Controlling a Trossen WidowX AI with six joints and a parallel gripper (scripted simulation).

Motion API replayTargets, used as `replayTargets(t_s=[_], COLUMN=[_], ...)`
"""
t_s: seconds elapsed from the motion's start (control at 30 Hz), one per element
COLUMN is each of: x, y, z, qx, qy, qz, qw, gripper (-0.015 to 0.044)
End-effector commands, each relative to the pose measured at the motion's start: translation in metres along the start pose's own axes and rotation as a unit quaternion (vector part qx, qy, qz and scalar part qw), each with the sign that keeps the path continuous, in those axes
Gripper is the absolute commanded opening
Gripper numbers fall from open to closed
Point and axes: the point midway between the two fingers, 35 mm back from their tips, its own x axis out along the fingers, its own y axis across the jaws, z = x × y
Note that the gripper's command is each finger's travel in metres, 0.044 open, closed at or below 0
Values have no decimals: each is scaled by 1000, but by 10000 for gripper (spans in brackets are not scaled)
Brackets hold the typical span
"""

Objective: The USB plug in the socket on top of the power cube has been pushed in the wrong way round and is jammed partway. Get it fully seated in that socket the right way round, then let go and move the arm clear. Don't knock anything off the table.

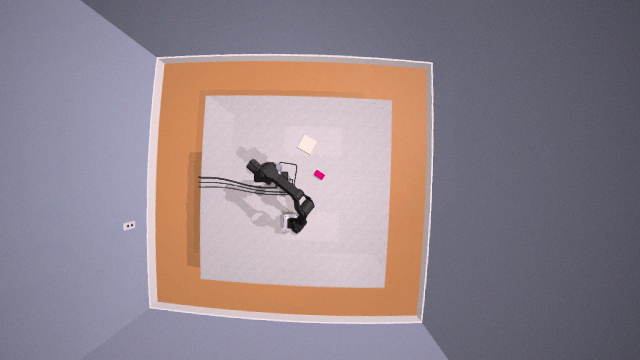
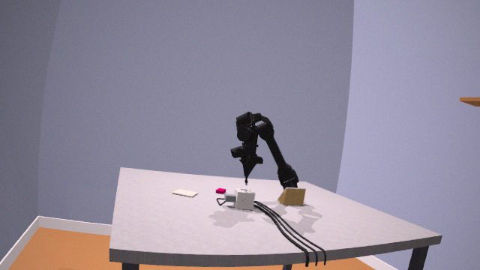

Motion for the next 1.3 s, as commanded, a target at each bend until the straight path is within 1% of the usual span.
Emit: replayTargets(t_s=[0.0,0.3,0.63,0.93,1.27], x=[0,0,0,0,0], y=[0,0,0,0,0], z=[0,0,0,0,0], qx=[56,173,300,410,526], qy=[0,0,0,0,0], qz=[0,0,0,0,0], qw=[998,985,954,912,851], gripper=[0,0,0,0,0])
